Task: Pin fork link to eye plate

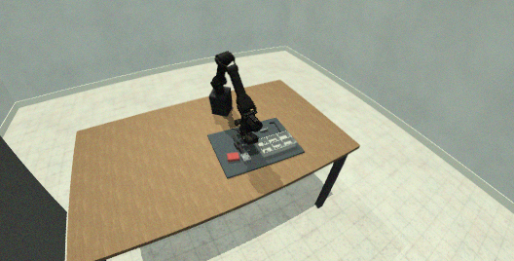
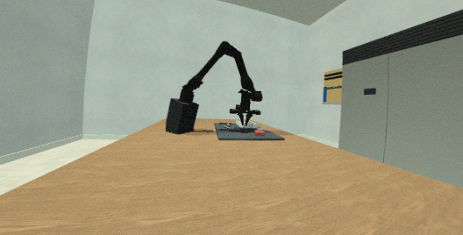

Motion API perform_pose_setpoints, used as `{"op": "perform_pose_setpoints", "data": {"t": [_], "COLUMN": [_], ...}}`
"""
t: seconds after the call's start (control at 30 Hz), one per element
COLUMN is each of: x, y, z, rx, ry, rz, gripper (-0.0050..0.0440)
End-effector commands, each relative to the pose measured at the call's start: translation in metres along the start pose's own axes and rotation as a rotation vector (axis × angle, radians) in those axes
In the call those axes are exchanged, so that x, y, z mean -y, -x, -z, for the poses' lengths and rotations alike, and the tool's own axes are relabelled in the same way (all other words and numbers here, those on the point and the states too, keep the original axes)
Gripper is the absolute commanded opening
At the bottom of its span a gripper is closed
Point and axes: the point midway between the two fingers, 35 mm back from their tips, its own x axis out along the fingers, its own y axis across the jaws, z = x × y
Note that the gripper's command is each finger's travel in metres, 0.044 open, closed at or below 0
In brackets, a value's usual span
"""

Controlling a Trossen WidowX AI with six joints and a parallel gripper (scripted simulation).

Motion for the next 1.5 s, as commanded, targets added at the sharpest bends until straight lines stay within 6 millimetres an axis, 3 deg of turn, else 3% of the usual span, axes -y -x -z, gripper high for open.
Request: {"op": "perform_pose_setpoints", "data": {"t": [0.0, 0.03, 0.1, 0.43, 0.6, 0.77, 1.17, 1.47], "x": [0.0, 0.0, 0.0, 0.0, 0.0, 0.0, 0.0, 0.0], "y": [0.0, 0.0, 0.0, 0.0, 0.001, 0.004, 0.003, -0.01], "z": [0.0, 0.0, 0.0, 0.0, -0.008, -0.029, -0.028, -0.028], "rx": [-0.002, -0.002, -0.002, 0.004, 0.009, 0.01, 0.01, 0.01], "ry": [0.0, 0.0, 0.0, 0.001, 0.003, 0.003, 0.003, 0.003], "rz": [0.0, 0.0, 0.0, 0.002, 0.004, 0.004, 0.004, 0.004], "gripper": [0.0047, 0.0047, 0.0, 0.0, 0.0, 0.0, 0.0, 0.0]}}
